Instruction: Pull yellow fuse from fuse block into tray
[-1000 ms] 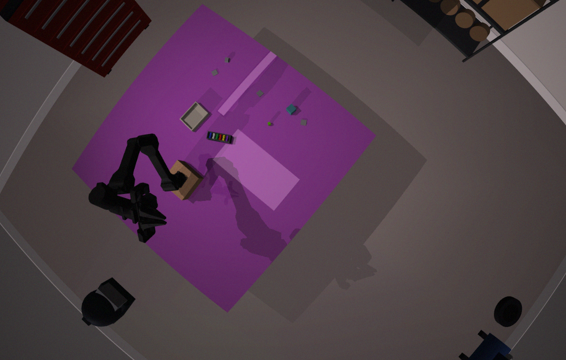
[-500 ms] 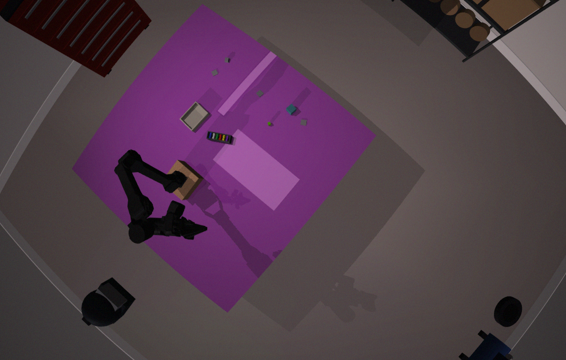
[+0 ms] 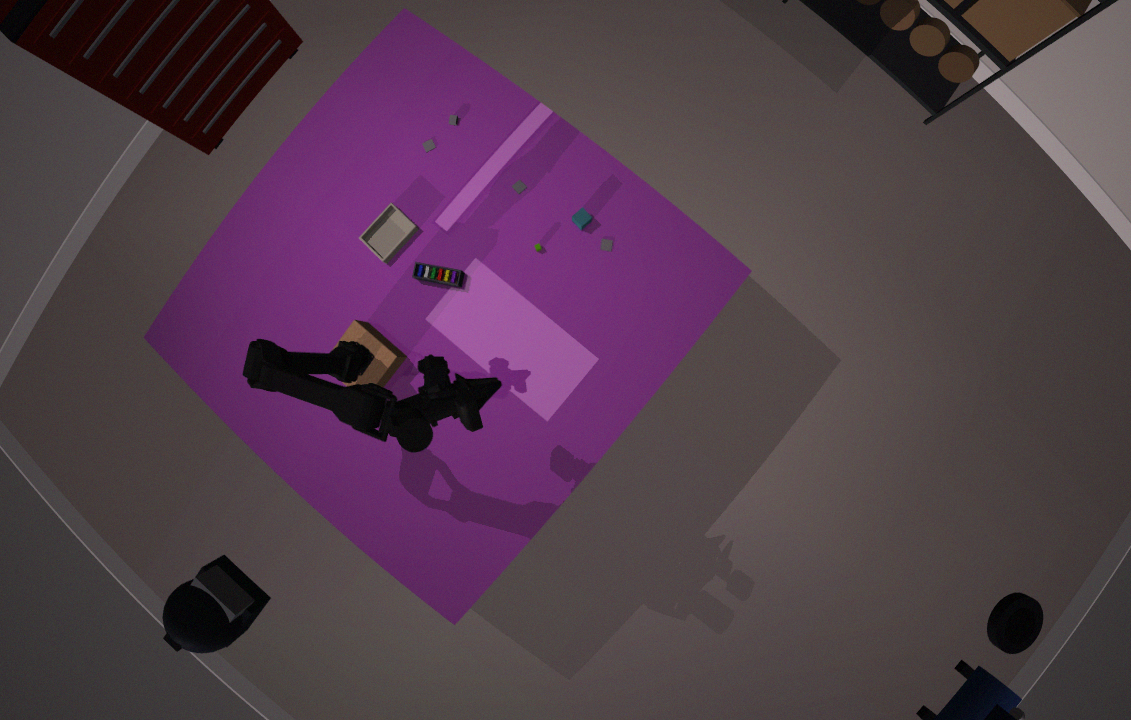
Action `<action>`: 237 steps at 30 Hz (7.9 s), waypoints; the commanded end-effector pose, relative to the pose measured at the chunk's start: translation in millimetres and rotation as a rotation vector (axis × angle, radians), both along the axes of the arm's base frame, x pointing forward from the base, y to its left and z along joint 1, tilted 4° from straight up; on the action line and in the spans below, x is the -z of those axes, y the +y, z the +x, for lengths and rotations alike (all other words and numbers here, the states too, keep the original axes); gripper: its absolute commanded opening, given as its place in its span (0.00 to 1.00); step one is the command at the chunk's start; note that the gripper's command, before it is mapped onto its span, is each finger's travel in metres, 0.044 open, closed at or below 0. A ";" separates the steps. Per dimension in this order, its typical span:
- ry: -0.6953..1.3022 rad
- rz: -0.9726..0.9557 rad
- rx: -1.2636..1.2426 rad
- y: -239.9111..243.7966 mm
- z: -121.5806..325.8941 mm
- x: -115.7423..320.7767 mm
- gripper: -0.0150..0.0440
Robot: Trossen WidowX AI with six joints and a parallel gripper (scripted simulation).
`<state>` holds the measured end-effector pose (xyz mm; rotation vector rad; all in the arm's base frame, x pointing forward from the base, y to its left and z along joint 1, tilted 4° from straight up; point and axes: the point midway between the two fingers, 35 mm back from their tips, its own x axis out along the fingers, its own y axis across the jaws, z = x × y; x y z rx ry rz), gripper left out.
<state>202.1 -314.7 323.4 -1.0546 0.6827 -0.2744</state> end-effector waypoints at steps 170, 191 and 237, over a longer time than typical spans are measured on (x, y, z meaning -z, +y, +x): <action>0.927 0.695 0.175 272.4 110.9 316.1 0.25; 0.927 0.694 0.176 272.9 110.5 305.9 0.25; 0.927 0.708 0.168 415.2 123.0 286.5 0.25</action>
